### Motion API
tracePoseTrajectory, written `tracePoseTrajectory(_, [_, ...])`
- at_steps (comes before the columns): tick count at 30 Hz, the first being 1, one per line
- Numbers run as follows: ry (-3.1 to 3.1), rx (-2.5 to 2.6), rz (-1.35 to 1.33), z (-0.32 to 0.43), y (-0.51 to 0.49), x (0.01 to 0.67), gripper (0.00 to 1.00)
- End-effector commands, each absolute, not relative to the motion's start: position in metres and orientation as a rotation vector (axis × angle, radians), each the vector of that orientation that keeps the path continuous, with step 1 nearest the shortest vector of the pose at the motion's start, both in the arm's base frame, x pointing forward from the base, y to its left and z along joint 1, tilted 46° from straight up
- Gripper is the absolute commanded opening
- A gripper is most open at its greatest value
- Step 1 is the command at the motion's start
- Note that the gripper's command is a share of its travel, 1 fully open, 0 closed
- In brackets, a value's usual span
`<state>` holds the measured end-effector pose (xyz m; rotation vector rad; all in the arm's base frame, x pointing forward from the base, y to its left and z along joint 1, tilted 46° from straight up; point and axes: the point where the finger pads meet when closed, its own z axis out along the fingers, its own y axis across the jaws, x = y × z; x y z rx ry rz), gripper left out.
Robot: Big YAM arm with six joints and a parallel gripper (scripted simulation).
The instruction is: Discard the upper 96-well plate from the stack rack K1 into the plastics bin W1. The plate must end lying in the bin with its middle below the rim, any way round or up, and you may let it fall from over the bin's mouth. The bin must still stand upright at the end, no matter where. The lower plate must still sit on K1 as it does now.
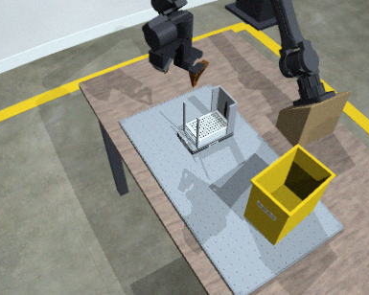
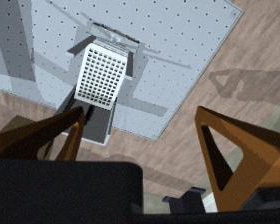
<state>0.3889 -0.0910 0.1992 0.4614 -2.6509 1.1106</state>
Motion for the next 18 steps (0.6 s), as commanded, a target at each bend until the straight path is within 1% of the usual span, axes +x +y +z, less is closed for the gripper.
tracePoseTrajectory(1, [-2.657,0.464,1.115,0.201,-0.089,0.39,1.0])
tracePoseTrajectory(17, [-2.657,0.464,1.115,0.201,-0.089,0.39,1.0])
tracePoseTrajectory(18, [-2.701,0.43,1.132,0.205,-0.078,0.387,1.0])
